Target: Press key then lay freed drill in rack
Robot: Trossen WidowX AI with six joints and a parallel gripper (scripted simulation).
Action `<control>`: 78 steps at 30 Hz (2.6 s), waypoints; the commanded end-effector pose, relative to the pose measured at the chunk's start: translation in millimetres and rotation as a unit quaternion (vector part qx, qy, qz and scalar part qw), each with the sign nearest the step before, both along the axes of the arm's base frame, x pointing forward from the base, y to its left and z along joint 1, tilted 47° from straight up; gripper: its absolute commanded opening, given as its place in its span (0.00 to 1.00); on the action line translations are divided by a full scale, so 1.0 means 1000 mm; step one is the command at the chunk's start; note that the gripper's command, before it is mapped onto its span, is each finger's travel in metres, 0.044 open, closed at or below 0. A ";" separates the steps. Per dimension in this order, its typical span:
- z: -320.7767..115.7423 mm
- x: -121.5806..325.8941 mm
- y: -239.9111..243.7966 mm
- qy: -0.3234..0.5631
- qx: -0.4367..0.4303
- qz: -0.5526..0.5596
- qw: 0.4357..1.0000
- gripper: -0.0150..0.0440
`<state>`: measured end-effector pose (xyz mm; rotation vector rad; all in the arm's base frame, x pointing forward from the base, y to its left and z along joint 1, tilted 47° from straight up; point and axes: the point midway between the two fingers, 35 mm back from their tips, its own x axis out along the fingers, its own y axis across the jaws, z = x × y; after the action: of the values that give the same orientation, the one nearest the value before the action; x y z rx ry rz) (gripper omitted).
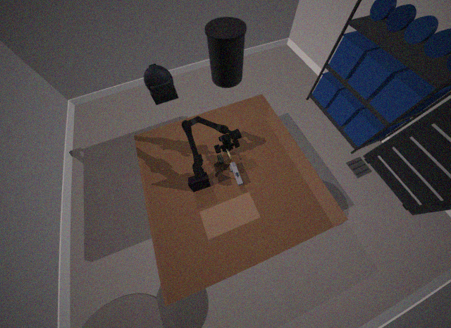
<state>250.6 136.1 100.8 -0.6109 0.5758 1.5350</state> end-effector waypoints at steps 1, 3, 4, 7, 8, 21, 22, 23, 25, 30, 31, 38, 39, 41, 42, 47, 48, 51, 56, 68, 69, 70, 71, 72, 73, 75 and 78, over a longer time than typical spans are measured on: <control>0.003 0.002 0.000 -0.003 0.002 0.001 1.000 0.25; 0.003 0.002 0.000 -0.003 0.002 0.001 1.000 0.25; 0.003 0.002 0.001 -0.003 0.002 0.001 1.000 0.25; 0.003 -0.003 0.001 -0.003 0.002 0.001 1.000 0.25; 0.003 -0.006 0.001 -0.003 0.002 0.001 1.000 0.25; 0.008 -0.023 0.005 -0.003 0.002 0.001 1.000 0.25; 0.009 -0.025 0.005 -0.003 0.002 0.001 1.000 0.25; 0.009 -0.026 0.005 -0.003 0.002 0.001 1.000 0.25; 0.010 -0.028 0.006 -0.003 0.002 0.001 1.000 0.25; 0.012 -0.035 0.007 -0.003 0.002 0.001 1.000 0.25; 0.012 -0.036 0.007 -0.002 0.002 0.001 1.000 0.25; 0.014 -0.045 0.009 -0.002 0.002 0.001 1.000 0.25; 0.015 -0.046 0.009 -0.002 0.002 0.001 1.000 0.25; 0.015 -0.049 0.010 -0.002 0.002 0.001 1.000 0.25; 0.015 -0.050 0.010 -0.002 0.002 0.001 1.000 0.25; 0.016 -0.057 0.011 -0.002 0.002 0.001 1.000 0.25; 0.016 -0.058 0.011 -0.002 0.002 0.001 1.000 0.25; 0.017 -0.062 0.011 -0.002 0.002 0.001 1.000 0.25; 0.016 -0.068 0.011 -0.002 0.002 0.001 1.000 0.25; 0.007 -0.069 0.022 -0.002 0.003 0.001 1.000 0.25; 0.007 -0.069 0.023 -0.002 0.003 0.001 1.000 0.25; 0.006 -0.069 0.024 -0.002 0.003 0.001 1.000 0.25; 0.005 -0.069 0.025 -0.002 0.003 0.001 1.000 0.25; 0.004 -0.069 0.026 -0.002 0.003 0.001 1.000 0.25; 0.003 -0.069 0.027 -0.002 0.003 0.001 1.000 0.25; 0.000 -0.070 0.028 -0.002 0.003 0.001 1.000 0.25; -0.003 -0.071 0.029 -0.002 0.003 0.001 1.000 0.25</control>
<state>182.1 165.0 104.1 -0.6127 0.5532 1.5390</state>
